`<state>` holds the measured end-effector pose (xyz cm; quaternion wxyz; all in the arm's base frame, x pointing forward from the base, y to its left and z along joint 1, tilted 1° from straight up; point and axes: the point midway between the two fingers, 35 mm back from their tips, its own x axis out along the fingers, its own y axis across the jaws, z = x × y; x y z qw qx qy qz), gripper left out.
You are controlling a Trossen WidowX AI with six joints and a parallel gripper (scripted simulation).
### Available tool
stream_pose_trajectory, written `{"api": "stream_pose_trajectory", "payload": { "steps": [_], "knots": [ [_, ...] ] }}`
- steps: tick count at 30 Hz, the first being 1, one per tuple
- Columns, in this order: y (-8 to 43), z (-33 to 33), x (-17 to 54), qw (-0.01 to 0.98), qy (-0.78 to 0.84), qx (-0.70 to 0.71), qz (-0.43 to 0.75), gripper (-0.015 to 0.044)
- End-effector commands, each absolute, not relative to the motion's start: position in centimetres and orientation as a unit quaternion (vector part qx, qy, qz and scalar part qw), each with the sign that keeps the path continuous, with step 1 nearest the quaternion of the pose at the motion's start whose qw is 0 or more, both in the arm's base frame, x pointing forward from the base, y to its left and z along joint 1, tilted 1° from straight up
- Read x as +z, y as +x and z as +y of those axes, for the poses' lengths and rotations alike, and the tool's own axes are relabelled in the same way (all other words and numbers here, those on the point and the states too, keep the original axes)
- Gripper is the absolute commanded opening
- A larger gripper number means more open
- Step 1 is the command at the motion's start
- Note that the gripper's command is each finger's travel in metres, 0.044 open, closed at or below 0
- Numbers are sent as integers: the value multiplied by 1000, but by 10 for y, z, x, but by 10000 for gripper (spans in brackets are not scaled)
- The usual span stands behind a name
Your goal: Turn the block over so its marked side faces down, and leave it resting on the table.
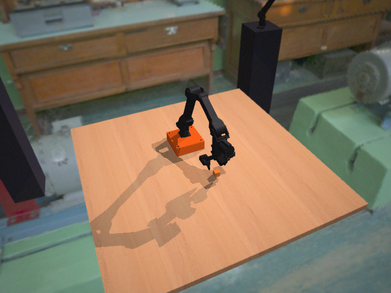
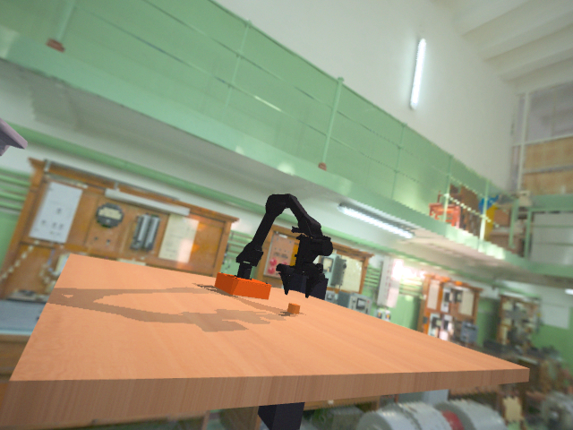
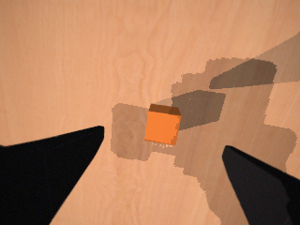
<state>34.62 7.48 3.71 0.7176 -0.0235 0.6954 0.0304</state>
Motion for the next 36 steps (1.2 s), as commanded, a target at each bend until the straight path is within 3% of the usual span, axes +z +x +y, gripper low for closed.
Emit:
{"api": "stream_pose_trajectory", "payload": {
  "steps": [1, 26, 36],
  "knots": [
    [345, 75, 25, 714, -24, 32, 699, 440],
    [345, 75, -8, 714, -24, 32, 699, 440],
    [345, 75, -8, 714, -24, 32, 699, 177]
  ]
}}
